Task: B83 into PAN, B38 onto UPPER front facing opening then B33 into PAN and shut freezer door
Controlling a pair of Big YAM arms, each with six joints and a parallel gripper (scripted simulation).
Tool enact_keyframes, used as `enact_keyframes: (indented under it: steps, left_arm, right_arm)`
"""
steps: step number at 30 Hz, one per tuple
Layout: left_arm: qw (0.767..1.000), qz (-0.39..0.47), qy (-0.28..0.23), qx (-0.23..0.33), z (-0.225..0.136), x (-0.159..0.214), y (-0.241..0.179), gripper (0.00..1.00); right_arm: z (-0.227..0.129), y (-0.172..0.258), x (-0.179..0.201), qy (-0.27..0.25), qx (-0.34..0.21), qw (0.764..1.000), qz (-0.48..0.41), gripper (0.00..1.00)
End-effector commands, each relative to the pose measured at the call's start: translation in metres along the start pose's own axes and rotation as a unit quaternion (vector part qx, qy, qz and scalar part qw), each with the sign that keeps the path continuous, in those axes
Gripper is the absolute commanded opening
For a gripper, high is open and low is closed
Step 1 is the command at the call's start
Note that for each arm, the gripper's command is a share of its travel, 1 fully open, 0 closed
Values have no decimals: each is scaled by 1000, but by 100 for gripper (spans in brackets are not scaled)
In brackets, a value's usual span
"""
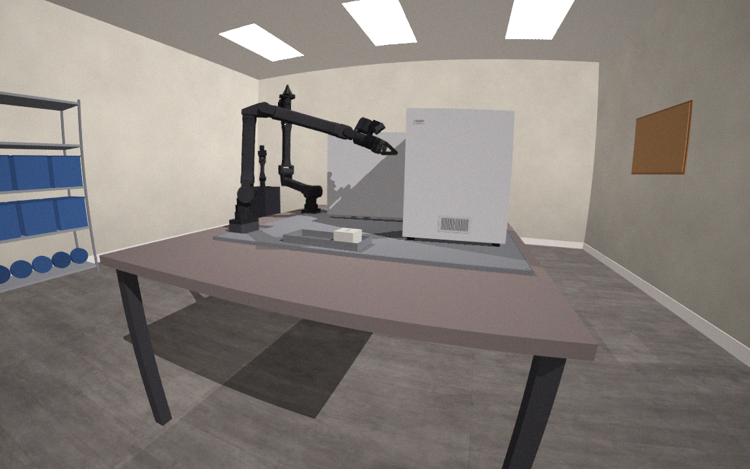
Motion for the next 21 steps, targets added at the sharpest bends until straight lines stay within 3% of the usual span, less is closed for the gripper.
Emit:
enact_keyframes:
  steps: [1,21]
  left_arm:
    - [1000,-6,18,-5,1,11,3,0]
    - [1000,-6,18,-5,1,11,3,0]
  right_arm:
    - [-17,4,-14,-24,-3,1000,14,88]
    - [-16,8,0,-13,-3,1000,8,88]
Point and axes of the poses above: on each arm, the point where the finger pads meet when closed, its own z axis out along the fingers, its own y axis across the jaws, x = y × z, the point moved 5 cm from there along -z, back along the fingers, and after that the axes turned 11 degrees about -z, right-handed, at the moved point
